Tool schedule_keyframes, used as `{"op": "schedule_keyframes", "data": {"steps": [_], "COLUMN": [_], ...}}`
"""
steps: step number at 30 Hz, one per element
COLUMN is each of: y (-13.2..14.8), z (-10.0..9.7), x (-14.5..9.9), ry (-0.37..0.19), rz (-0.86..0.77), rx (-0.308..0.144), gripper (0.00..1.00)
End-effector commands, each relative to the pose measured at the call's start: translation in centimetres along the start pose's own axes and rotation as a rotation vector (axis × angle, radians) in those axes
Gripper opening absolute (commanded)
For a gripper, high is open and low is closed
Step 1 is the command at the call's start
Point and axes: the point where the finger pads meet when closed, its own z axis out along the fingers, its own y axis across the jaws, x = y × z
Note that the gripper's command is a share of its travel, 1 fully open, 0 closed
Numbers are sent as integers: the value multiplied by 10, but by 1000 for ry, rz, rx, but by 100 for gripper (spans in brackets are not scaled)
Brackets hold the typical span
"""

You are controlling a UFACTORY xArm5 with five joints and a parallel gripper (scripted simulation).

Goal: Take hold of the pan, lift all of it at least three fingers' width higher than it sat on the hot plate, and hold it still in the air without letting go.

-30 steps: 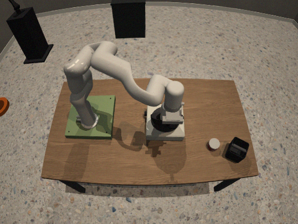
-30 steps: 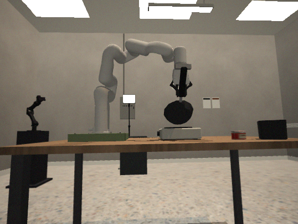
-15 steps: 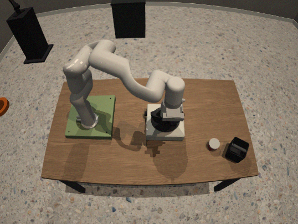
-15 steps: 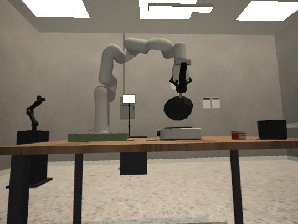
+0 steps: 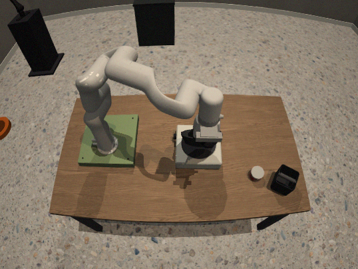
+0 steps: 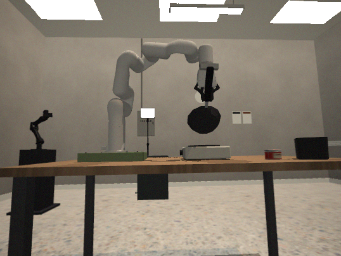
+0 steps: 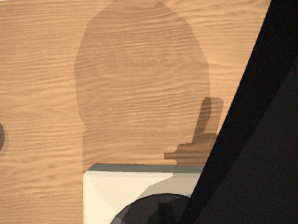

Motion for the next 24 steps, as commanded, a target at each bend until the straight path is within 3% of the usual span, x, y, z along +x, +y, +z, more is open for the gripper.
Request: {"op": "schedule_keyframes", "data": {"steps": [1,24], "y": [-1,-1], "z": [-10,-36], "x": [0,0], "ry": [1,1], "rz": [0,0], "rx": [5,5], "gripper": [0,0]}}
